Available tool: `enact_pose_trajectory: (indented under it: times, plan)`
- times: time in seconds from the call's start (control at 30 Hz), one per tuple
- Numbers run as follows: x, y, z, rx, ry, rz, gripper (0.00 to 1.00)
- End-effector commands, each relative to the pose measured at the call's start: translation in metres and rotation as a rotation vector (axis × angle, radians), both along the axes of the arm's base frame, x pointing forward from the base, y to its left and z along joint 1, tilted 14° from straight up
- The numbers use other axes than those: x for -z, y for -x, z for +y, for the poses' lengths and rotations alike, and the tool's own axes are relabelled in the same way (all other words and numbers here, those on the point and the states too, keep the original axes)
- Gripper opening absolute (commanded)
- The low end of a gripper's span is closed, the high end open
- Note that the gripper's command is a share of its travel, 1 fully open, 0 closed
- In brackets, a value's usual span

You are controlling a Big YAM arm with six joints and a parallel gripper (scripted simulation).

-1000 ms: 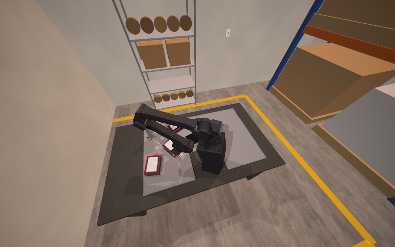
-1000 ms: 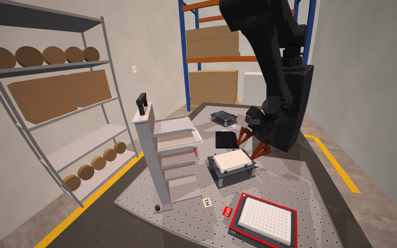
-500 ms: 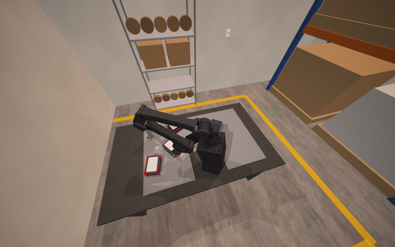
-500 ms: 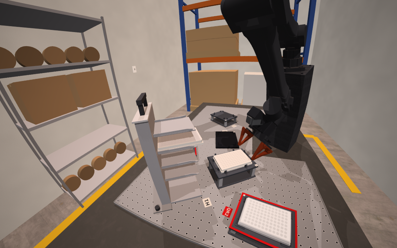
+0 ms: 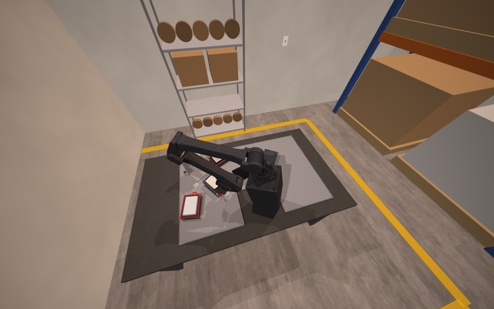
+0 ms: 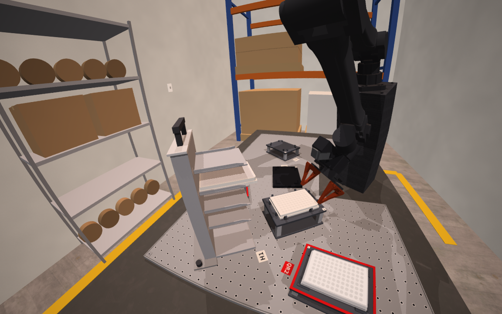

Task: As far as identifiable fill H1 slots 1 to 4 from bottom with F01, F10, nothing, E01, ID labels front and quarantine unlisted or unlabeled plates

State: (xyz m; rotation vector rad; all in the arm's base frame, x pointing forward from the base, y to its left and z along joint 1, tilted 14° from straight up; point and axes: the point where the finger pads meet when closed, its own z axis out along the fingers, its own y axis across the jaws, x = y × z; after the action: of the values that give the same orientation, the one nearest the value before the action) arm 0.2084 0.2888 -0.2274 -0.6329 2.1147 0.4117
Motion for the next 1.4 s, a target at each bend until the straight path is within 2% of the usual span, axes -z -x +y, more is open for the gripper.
enact_pose_trajectory:
  times: [0.0,0.93,1.37]
  plan:
    - [0.003,0.004,0.001,-0.002,-0.014,0.004,1.00]
    - [0.026,-0.003,0.003,-0.002,-0.004,-0.005,1.00]
    - [0.026,-0.003,0.003,-0.003,-0.003,-0.006,1.00]
